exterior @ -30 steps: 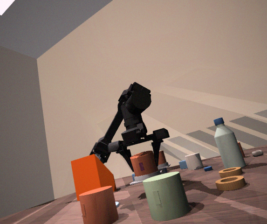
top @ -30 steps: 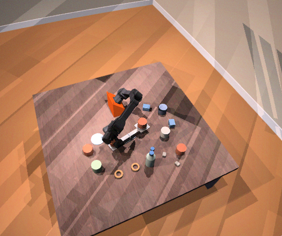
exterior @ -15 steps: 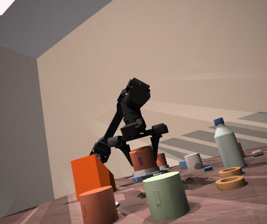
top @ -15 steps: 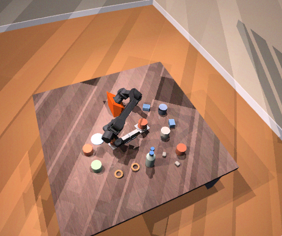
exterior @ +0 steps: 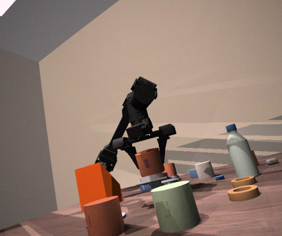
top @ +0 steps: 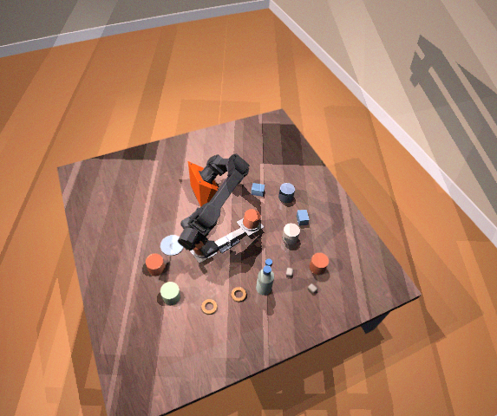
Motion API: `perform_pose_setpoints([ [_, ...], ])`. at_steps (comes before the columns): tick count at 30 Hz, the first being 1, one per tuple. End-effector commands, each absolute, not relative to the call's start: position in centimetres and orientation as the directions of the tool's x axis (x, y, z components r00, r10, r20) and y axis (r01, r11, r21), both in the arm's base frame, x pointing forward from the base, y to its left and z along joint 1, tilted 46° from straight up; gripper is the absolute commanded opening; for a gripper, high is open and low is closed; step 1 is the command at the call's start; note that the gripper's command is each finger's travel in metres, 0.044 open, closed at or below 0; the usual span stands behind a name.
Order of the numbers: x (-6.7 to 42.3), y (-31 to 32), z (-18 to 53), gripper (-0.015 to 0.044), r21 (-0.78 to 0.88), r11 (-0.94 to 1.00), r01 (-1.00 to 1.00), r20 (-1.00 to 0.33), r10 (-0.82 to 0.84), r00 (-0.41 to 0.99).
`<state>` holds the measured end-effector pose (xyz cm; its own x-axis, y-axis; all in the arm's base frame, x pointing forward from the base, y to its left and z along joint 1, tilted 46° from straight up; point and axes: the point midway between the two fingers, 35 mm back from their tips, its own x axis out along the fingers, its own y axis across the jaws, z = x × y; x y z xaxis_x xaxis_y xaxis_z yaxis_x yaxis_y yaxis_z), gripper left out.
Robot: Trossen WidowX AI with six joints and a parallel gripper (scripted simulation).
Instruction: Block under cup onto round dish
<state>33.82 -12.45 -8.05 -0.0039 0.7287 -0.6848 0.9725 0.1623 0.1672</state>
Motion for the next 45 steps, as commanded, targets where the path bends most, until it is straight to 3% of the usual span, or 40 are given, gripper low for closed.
perform_pose_setpoints([
  [1,34.2,-14.1,-7.3,0.0000,0.190,0.159,0.969,-0.708,0.705,0.023],
  [45,33.4,-17.7,-3.3,0.0000,0.189,0.160,0.969,-0.707,0.707,0.022],
])
